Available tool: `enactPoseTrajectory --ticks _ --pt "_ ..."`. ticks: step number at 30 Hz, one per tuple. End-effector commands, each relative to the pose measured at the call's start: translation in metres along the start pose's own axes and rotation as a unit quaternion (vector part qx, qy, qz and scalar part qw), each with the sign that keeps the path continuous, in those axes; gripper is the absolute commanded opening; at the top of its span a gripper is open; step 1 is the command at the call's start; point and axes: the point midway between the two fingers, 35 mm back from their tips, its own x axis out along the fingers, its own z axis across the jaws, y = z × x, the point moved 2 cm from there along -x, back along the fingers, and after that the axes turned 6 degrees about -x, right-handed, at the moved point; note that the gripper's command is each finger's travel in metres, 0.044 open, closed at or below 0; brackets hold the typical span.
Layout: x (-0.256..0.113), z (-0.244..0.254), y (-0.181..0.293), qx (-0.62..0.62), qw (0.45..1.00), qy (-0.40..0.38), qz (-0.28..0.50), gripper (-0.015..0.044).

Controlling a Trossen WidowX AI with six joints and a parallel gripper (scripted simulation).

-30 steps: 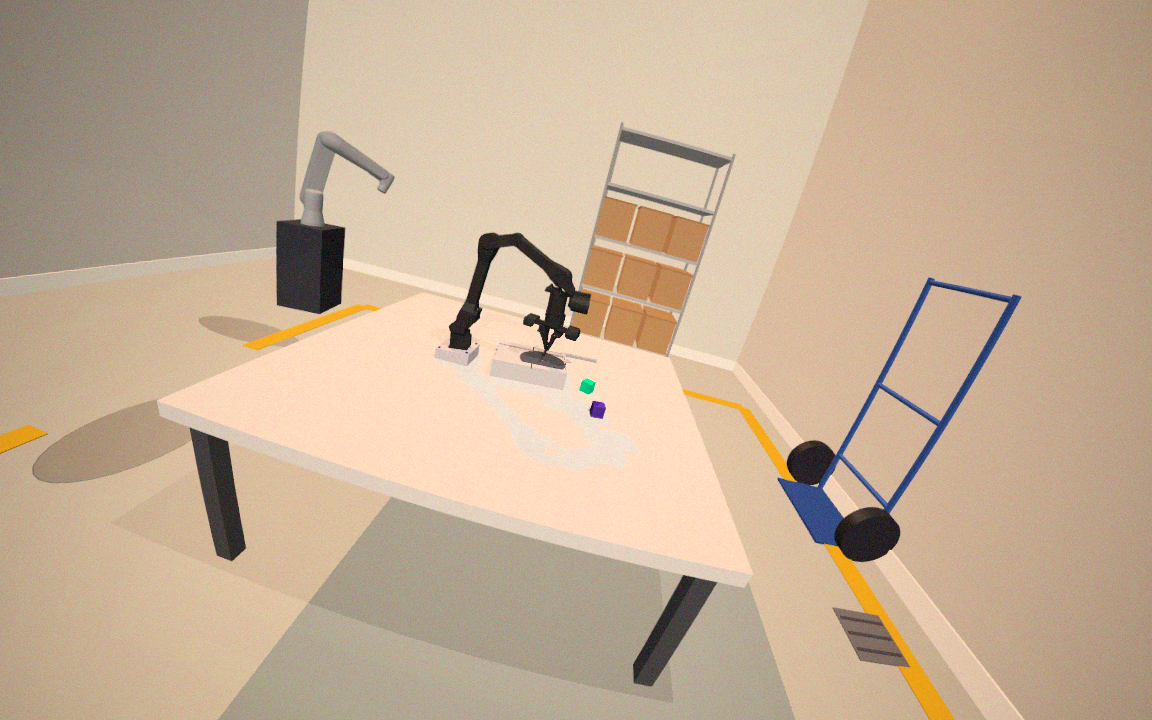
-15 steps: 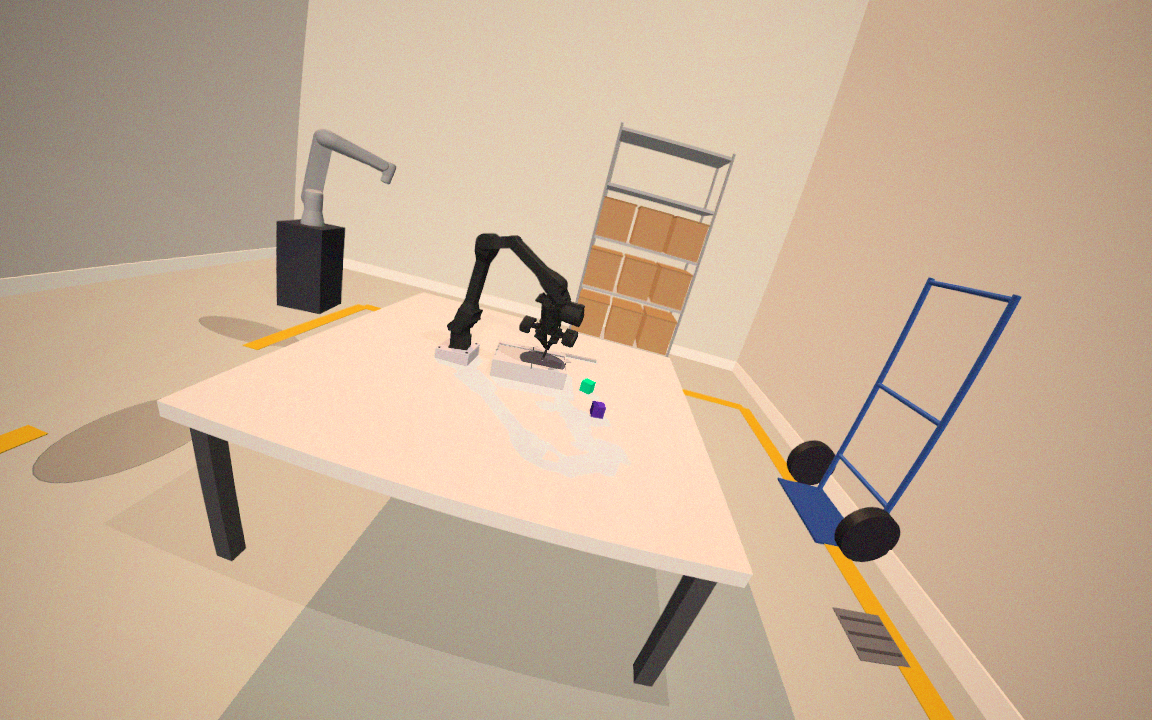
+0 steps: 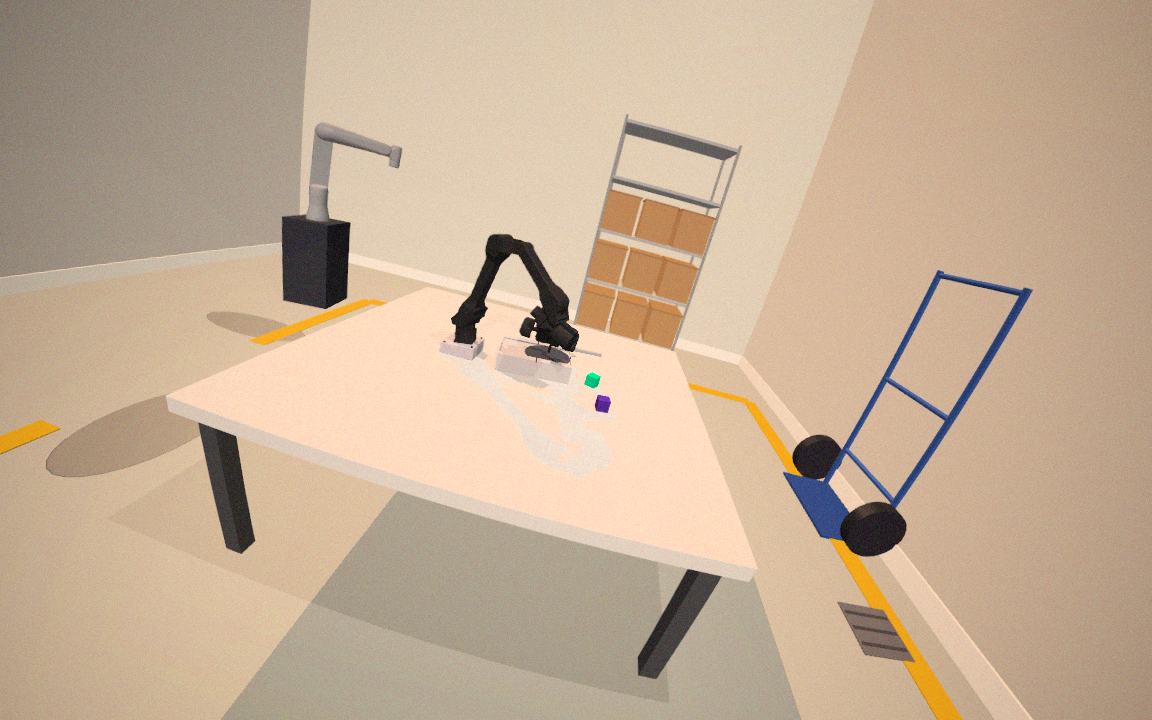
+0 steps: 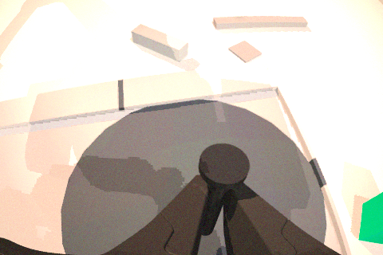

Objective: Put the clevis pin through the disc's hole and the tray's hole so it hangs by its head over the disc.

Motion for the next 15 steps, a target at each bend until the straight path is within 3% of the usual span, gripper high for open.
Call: enactPoseTrajectory --ticks 1,8,15 --pt "-0.0003 -0.0002 0.0038 -0.003 0.999 0.007 -0.044 0.0" --pt "0.0004 0.0003 0.0106 -0.004 0.994 0.015 -0.105 0.0" --pt "0.0033 0.0043 0.0089 -0.002 0.994 0.014 -0.105 0.0"
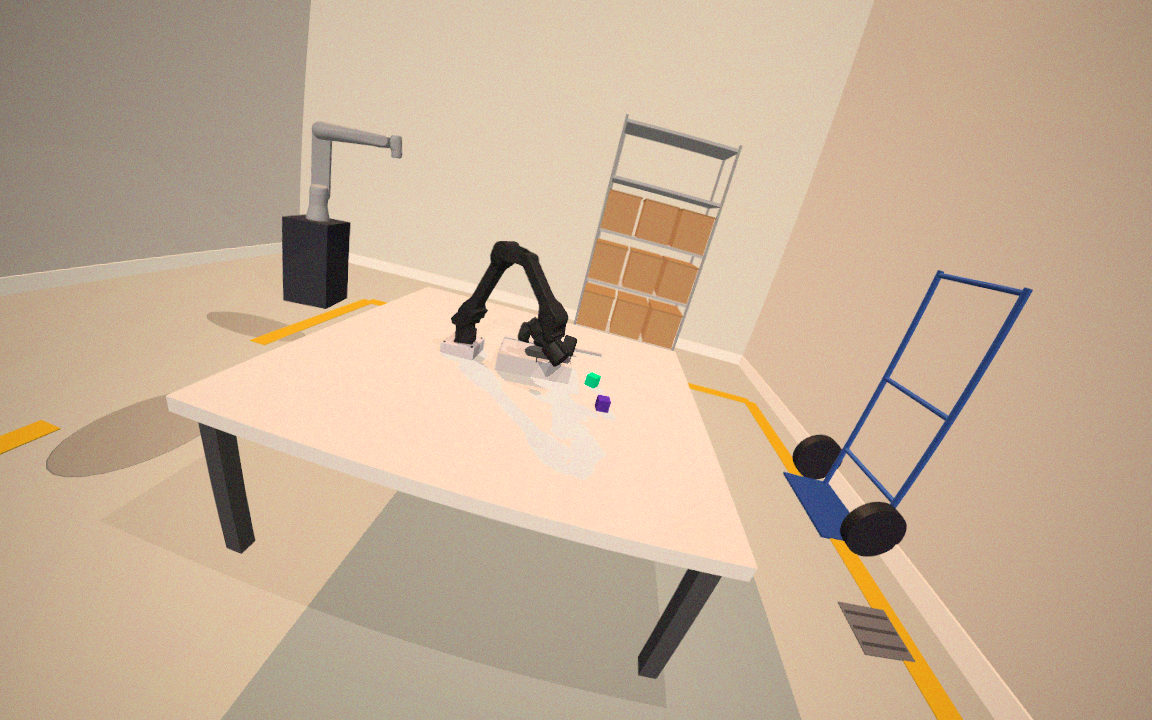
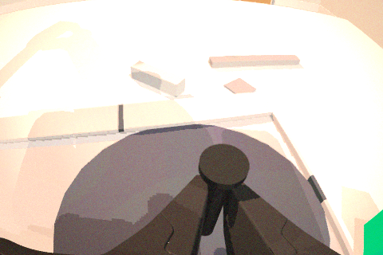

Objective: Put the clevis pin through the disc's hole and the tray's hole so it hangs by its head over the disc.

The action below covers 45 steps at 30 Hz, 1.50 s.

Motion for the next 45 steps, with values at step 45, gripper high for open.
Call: enactPoseTrajectory --ticks 45 --pt "0.01 0.006 0.009 -0.002 1.0 0.003 -0.005 0.0"
